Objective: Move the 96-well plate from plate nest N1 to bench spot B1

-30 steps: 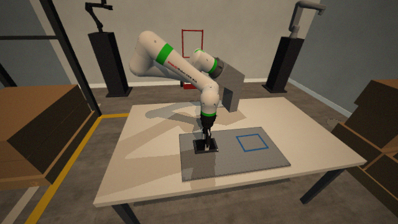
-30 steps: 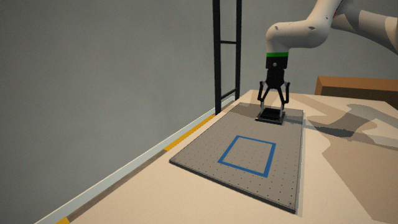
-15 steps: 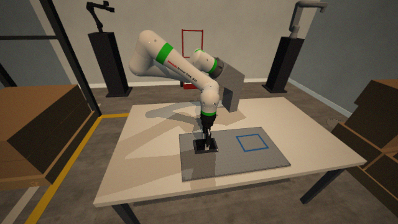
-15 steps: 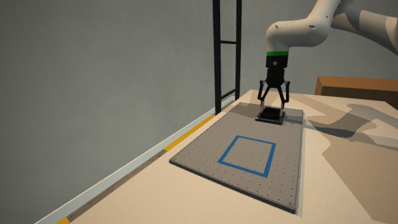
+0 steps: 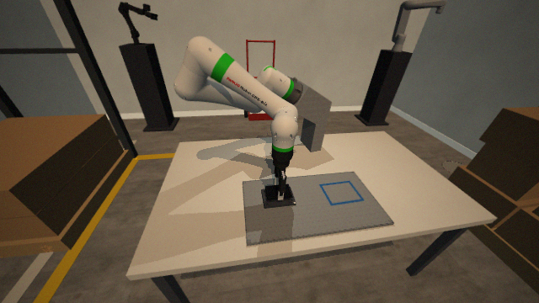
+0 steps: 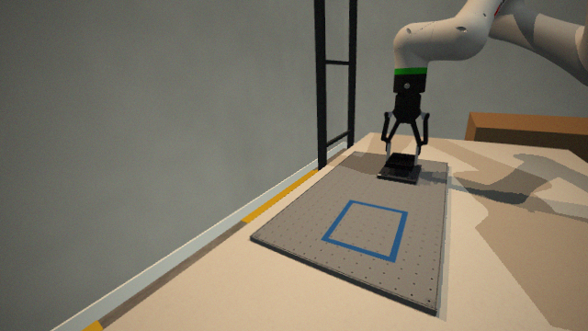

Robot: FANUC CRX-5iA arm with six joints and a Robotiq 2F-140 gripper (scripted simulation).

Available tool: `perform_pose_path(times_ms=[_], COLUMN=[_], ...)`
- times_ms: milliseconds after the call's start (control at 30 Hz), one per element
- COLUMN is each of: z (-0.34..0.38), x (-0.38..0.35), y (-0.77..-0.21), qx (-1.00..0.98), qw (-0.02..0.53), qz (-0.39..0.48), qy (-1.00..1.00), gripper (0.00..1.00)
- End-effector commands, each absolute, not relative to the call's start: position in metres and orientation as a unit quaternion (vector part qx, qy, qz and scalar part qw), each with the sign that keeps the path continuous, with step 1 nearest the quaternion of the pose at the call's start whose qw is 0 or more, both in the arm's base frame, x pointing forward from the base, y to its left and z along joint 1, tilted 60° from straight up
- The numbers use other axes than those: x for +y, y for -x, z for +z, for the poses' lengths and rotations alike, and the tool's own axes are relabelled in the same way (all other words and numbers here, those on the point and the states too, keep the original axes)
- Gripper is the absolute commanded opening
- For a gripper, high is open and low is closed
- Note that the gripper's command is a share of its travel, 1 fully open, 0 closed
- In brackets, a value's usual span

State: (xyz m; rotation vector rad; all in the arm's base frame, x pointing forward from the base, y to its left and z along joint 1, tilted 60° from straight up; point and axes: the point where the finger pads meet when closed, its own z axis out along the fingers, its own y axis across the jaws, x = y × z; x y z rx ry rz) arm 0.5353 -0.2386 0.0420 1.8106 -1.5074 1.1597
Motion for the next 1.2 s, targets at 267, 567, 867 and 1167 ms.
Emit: perform_pose_path(times_ms=[267,567,867,1167], z=[0.051,0.057,0.06,0.06], x=[-0.224,-0.214,-0.209,-0.209], y=[-0.53,-0.527,-0.525,-0.525], qx=[-0.555,-0.555,-0.555,-0.555], qw=[0.255,0.255,0.255,0.255], qz=[0.427,0.427,0.427,0.427], qy=[-0.667,-0.667,-0.667,-0.667], gripper=[0.0,0.0,0.0,0.0])
